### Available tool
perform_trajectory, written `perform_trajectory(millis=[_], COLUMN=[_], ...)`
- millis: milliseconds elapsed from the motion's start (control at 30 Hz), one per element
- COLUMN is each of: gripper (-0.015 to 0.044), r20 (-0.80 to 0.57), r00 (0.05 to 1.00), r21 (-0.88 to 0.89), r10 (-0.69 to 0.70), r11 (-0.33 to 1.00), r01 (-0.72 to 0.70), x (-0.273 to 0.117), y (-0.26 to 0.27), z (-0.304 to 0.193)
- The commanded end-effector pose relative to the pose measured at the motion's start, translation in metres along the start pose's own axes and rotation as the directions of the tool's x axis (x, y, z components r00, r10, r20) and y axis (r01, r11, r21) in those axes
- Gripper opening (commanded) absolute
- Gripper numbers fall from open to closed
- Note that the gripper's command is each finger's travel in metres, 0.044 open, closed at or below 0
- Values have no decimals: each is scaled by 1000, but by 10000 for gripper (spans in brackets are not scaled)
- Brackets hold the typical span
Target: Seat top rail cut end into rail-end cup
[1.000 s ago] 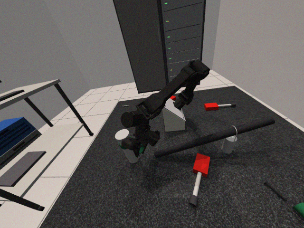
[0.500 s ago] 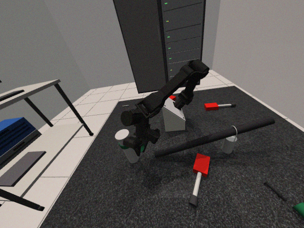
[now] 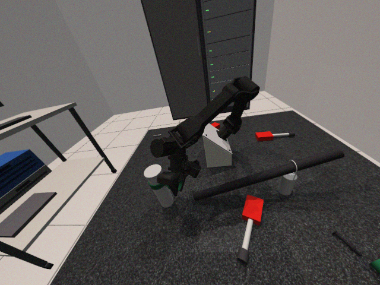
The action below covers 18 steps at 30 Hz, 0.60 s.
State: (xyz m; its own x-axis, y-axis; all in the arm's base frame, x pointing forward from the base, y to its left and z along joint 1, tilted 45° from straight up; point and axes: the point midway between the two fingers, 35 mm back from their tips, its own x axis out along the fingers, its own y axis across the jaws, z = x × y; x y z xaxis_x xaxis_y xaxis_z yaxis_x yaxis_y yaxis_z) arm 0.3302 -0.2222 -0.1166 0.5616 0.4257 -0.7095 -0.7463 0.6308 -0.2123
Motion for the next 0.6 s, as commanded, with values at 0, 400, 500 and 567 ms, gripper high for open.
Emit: perform_trajectory(millis=[0, 400, 500, 567], gripper=[0, 0, 0, 0], r20=[7, 49, 63, 76], r00=[1000, 999, 998, 997], r21=[-15, -89, -114, -137], r10=[-1, 2, 4, 5], r11=[1000, 996, 994, 991], r01=[1, 3, 4, 5], x=[-2, -6, -7, -8], y=[3, 10, 12, 14], z=[-2, -2, -3, -3])
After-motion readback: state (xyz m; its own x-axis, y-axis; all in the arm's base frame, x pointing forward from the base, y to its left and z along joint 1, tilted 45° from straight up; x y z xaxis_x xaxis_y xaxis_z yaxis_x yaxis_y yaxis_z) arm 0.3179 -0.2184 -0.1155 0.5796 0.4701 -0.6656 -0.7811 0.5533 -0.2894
